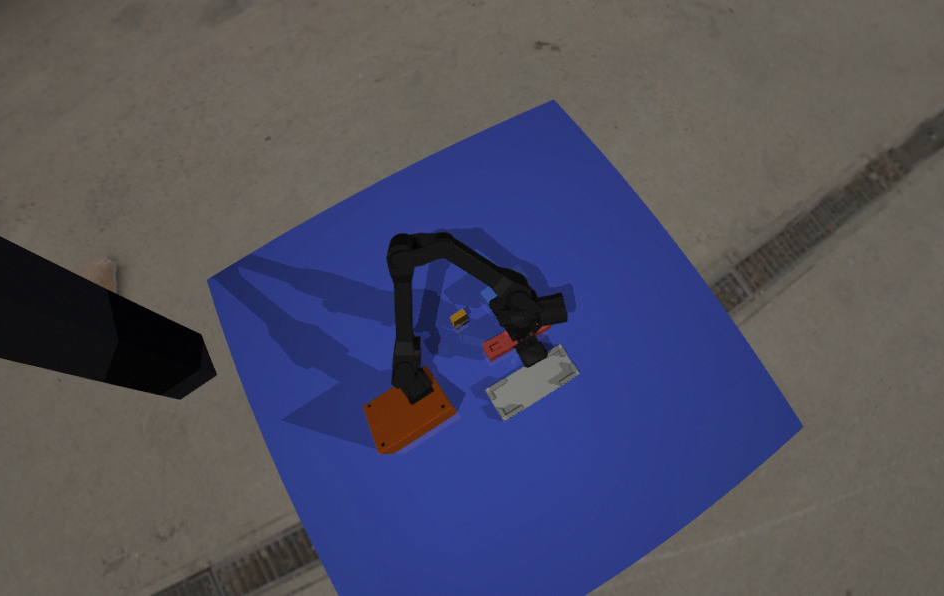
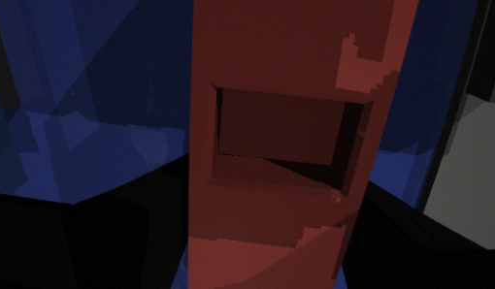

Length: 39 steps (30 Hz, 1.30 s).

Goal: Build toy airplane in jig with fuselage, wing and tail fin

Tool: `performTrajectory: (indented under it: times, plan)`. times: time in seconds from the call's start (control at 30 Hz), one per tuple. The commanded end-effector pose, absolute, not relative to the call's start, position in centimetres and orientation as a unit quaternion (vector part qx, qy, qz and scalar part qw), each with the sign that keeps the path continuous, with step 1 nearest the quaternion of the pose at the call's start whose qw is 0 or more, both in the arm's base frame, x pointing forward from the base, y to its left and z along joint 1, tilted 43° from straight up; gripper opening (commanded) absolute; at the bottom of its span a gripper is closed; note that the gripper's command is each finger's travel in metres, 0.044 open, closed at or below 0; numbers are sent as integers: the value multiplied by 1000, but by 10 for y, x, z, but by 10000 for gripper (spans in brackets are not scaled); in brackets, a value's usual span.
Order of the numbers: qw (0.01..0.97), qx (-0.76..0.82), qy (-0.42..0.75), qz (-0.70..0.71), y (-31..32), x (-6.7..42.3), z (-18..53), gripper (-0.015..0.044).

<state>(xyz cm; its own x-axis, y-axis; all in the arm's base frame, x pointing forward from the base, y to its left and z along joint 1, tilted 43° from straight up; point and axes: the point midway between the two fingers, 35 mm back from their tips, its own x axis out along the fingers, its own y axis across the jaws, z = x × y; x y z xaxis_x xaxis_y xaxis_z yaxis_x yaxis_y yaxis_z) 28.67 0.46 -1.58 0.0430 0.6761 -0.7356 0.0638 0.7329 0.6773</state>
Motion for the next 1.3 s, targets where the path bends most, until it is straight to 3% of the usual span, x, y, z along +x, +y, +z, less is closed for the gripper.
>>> performTrajectory:
  times: [0.0, 1.27]
  plan:
    - [672, 279, 647, 229, -6, 293, -5, 0]
    - [651, 284, 667, 227, -70, 281, 70, 0]
